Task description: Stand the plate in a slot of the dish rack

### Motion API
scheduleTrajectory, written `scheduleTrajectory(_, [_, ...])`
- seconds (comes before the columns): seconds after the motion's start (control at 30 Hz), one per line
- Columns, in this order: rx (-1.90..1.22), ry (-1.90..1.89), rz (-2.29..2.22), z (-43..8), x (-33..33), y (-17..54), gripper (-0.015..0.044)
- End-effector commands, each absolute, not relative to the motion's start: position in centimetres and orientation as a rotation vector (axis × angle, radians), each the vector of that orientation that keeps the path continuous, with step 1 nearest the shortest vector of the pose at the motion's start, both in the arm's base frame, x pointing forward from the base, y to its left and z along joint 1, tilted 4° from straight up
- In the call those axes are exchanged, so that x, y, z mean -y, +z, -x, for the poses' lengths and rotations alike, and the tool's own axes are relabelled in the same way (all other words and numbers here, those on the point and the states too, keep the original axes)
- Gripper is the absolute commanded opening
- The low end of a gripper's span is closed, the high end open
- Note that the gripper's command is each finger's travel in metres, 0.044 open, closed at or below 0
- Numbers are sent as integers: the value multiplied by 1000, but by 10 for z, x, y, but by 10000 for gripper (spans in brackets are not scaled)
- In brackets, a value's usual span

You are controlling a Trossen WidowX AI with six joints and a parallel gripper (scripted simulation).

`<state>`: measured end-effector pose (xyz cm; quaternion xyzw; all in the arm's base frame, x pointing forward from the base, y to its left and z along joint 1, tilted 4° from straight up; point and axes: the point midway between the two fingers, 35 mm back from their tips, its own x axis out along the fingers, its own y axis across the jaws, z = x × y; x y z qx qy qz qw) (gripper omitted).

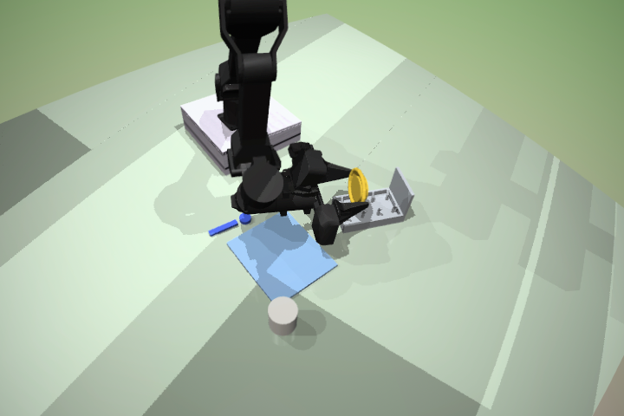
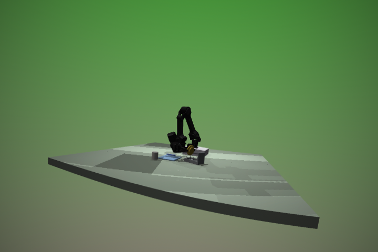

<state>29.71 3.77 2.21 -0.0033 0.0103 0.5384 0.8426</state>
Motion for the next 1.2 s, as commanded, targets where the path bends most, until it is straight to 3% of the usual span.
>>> scheduleTrajectory(0.0, [-28, 1136, 1, -297, -40, 18, 0])
scheduleTrajectory(0.93, [2, 1141, 44, -297, -44, 0, 0])
scheduleTrajectory(1.17, [6, 1141, 49, -297, -44, -1, 184])
